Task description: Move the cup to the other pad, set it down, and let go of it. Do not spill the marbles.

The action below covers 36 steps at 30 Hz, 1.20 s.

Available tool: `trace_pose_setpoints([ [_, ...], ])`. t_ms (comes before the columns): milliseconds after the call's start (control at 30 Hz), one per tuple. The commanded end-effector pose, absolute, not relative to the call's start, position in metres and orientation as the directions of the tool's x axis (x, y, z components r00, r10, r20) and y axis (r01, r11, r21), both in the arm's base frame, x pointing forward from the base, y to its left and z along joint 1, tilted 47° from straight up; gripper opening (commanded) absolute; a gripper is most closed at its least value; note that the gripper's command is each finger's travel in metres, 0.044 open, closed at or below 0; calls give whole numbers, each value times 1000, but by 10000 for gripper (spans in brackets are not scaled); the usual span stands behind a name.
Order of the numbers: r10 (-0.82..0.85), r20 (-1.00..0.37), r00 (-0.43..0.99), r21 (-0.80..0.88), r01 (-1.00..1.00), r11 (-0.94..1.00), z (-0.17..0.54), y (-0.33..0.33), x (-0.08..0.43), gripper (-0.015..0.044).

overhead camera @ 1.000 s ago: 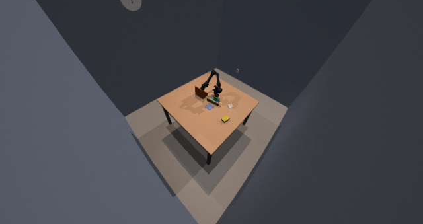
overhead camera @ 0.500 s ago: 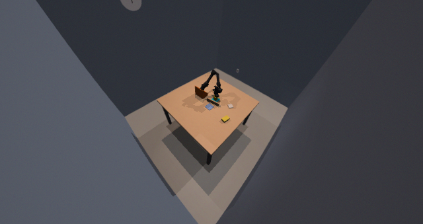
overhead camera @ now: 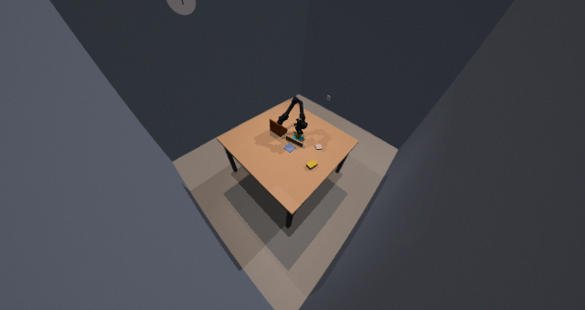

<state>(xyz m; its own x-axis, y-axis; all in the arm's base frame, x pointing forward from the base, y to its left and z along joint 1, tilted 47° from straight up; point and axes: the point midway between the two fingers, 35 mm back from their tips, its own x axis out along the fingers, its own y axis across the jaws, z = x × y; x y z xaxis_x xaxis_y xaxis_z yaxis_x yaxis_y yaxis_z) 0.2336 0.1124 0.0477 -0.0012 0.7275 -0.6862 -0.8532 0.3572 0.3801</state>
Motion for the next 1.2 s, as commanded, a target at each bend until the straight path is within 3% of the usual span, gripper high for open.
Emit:
trace_pose_setpoints([
  [0,727,-686,-1,379,-854,356,48,112,234,147],
  [1167,727,-687,0,381,-852,359,76,80,234,147],
])
